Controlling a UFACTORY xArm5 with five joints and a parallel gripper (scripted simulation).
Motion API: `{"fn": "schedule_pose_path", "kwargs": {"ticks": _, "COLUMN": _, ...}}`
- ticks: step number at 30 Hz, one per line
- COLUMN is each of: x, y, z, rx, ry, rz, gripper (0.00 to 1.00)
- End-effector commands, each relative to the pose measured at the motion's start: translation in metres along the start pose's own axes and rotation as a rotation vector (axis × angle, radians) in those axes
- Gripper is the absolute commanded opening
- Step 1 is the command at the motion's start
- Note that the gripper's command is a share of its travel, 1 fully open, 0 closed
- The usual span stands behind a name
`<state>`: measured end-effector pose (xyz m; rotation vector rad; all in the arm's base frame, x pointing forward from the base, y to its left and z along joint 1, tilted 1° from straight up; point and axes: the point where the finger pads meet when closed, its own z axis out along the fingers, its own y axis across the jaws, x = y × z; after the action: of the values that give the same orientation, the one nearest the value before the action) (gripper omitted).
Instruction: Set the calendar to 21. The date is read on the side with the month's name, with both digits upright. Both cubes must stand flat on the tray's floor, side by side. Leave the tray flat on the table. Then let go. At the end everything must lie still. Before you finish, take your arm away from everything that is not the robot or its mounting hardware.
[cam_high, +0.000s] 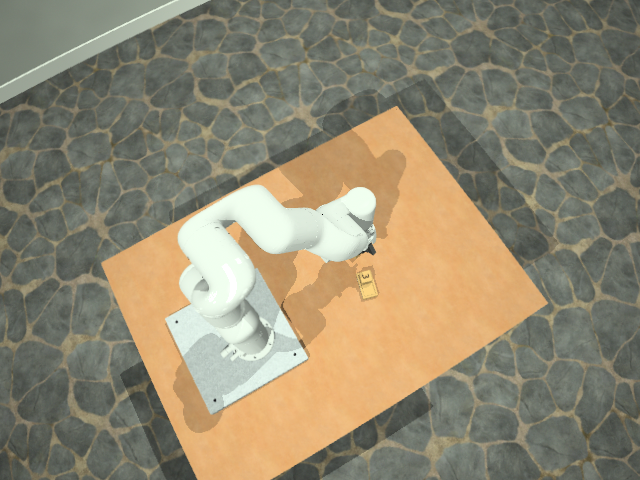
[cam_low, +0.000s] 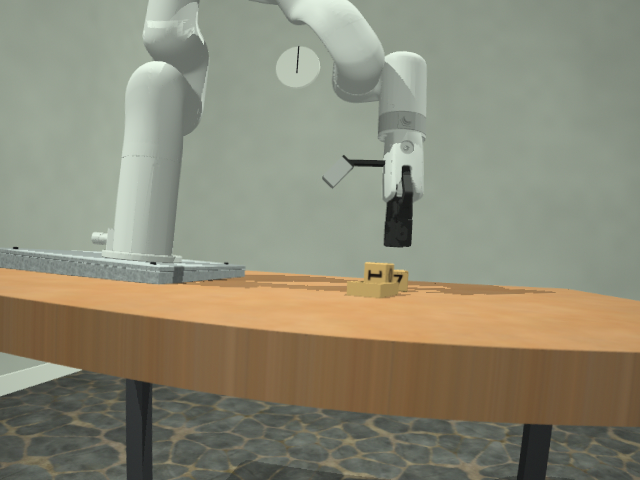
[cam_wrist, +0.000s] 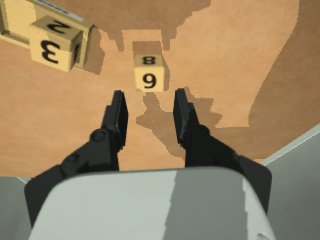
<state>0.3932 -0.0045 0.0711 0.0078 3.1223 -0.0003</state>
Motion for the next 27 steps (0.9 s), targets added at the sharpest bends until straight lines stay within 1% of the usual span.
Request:
{"fn": "schedule_pose_path", "kwargs": {"ticks": 1, "x": -0.001, "y": 0.000, "z": 0.005, "rx": 0.000, "ry": -0.004, "rz": 0.000, "gripper": 0.49}}
{"fn": "schedule_pose_path", "kwargs": {"ticks": 16, "x": -0.001, "y": 0.000, "z": 0.023, "rx": 0.000, "ry": -0.004, "rz": 0.000, "gripper": 0.49}}
{"fn": "schedule_pose_path", "kwargs": {"ticks": 27, "x": -0.001, "y": 0.000, "z": 0.027, "rx": 0.000, "ry": -0.004, "rz": 0.000, "gripper": 0.49}}
